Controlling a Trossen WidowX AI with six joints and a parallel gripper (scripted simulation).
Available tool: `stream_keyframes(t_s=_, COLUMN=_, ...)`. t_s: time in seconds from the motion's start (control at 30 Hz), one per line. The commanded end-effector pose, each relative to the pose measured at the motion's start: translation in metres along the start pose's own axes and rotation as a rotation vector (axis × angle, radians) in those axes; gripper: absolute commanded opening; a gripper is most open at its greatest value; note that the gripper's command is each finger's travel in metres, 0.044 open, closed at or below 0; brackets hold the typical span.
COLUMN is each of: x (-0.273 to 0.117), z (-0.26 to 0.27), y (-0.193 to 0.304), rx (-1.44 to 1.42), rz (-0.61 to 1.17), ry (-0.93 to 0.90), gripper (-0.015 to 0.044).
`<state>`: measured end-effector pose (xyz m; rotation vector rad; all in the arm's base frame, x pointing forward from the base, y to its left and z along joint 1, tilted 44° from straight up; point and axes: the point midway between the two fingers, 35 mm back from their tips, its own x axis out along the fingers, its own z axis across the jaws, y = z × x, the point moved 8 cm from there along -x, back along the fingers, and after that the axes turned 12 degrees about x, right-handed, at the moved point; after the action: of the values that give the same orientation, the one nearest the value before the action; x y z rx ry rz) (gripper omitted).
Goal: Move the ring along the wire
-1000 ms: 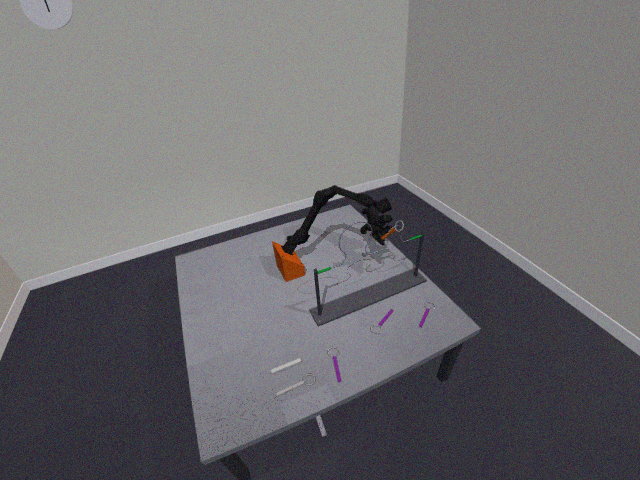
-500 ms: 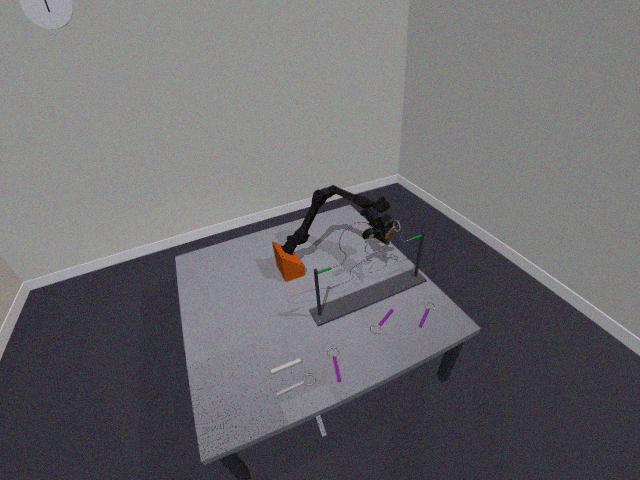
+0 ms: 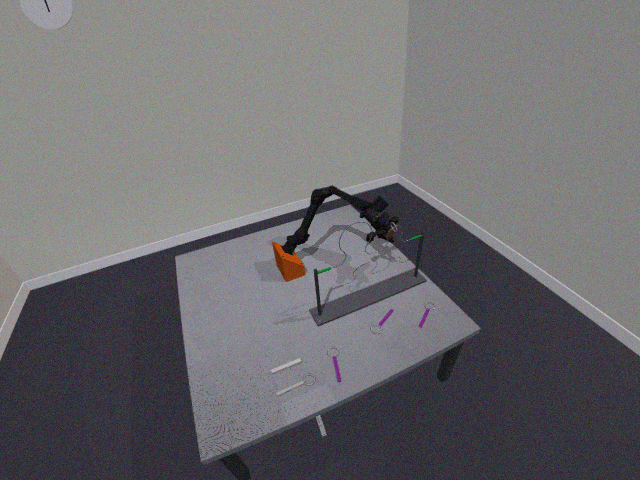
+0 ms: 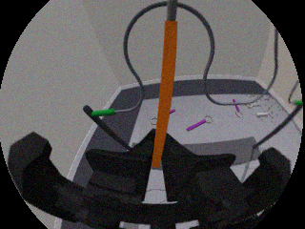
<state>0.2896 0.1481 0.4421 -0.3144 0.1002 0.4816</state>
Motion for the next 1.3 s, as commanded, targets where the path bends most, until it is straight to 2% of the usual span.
stream_keyframes(t_s=0.0, x=-0.001, z=0.001, y=0.002, rx=0.077, rz=0.006, ry=-0.046, gripper=-0.0150)
stream_keyframes(t_s=1.27, x=-0.001, z=0.023, y=0.003, rx=0.801, rz=0.018, ry=-0.479, gripper=-0.0150)
